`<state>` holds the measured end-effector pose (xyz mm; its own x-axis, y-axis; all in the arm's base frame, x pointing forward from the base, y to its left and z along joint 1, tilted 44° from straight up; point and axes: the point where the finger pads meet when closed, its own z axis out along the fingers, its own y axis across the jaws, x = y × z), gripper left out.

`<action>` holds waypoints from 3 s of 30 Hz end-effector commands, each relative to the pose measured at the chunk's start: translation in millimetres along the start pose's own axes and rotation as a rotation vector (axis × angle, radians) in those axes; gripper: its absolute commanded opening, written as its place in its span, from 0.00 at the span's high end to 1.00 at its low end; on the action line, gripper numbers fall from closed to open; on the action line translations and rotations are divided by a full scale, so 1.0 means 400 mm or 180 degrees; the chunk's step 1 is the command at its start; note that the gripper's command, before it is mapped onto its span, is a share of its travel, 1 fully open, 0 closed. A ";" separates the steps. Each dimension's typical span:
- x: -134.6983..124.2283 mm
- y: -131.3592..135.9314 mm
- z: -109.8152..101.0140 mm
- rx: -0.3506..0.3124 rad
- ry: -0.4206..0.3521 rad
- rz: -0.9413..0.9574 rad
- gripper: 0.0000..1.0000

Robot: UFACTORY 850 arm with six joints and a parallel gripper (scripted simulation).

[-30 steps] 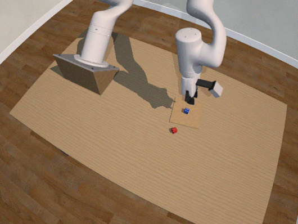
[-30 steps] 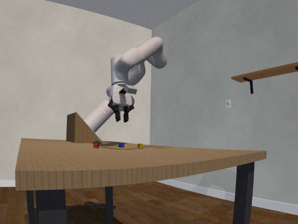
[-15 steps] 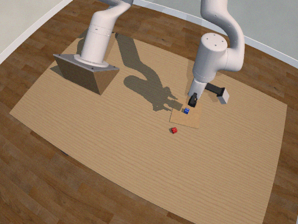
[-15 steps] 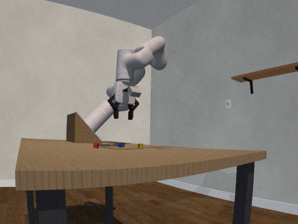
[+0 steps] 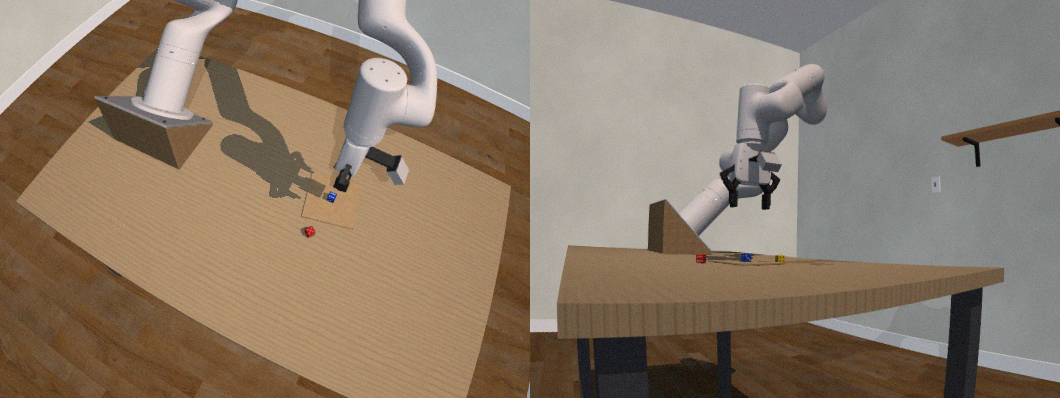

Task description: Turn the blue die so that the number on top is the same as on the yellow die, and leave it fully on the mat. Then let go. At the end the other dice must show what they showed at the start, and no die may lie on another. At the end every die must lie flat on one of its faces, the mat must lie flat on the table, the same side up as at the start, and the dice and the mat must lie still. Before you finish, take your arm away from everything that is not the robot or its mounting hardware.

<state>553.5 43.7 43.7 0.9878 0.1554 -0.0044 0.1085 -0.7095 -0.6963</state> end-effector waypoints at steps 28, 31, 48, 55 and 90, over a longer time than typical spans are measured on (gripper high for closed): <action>0.002 0.000 -0.128 -0.0002 0.0006 -0.0003 0.00; 0.002 0.000 -0.128 -0.0002 0.0006 -0.0003 0.00; 0.002 0.000 -0.128 -0.0002 0.0006 -0.0003 0.00; 0.002 0.000 -0.128 -0.0002 0.0006 -0.0003 0.00; 0.002 0.000 -0.128 -0.0002 0.0006 -0.0003 0.00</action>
<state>559.2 9.3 79.7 0.9878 0.1555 -0.0042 0.1087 -0.7094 -0.6963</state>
